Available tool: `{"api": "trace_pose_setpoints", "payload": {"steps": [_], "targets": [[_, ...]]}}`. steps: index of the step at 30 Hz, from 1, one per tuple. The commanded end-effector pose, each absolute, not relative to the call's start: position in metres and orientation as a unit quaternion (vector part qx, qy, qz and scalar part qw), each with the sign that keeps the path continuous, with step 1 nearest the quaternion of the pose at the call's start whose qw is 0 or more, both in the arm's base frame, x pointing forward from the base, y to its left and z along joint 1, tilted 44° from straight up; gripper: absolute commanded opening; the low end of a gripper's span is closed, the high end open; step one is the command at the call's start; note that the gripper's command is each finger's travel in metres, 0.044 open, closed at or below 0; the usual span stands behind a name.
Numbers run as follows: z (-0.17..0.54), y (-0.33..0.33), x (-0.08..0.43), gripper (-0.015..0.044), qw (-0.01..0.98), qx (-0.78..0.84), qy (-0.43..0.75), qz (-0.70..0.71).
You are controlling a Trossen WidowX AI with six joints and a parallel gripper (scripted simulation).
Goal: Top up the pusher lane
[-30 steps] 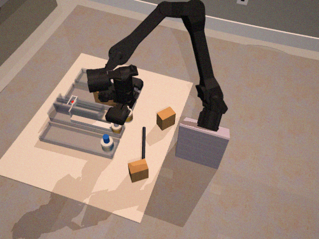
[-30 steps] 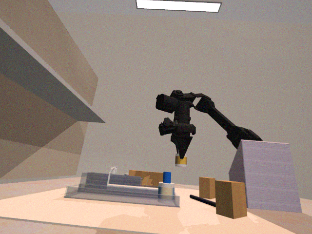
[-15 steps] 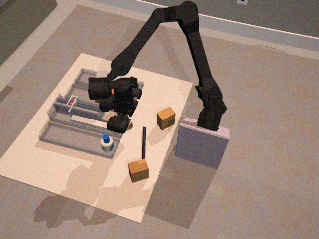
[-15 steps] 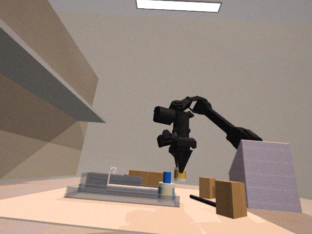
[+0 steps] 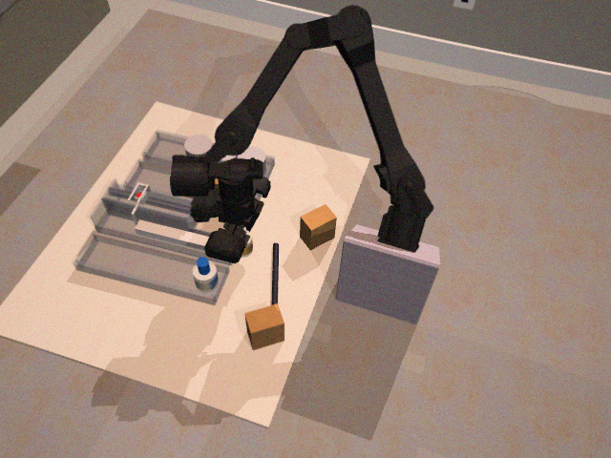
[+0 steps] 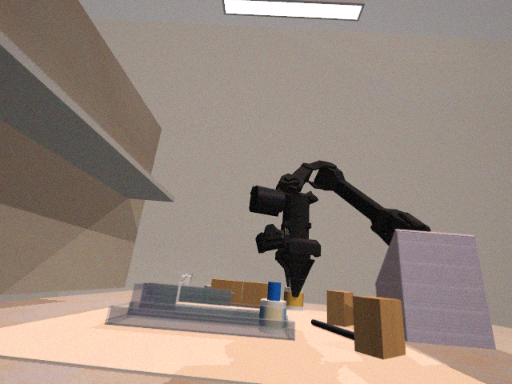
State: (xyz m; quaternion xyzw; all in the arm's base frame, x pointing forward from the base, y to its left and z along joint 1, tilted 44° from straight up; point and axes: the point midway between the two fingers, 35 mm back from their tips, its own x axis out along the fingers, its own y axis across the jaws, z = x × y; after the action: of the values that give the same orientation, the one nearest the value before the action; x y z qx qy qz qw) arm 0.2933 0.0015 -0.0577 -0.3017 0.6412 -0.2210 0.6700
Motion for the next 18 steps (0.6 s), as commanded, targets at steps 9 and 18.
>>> {"api": "trace_pose_setpoints", "payload": {"steps": [9,18], "targets": [[-0.0589,-0.0001,0.2959,0.0,0.668,-0.306,0.642,-0.221],[-0.059,0.0002,0.2993,0.0,0.668,-0.306,0.642,-0.221]]}}
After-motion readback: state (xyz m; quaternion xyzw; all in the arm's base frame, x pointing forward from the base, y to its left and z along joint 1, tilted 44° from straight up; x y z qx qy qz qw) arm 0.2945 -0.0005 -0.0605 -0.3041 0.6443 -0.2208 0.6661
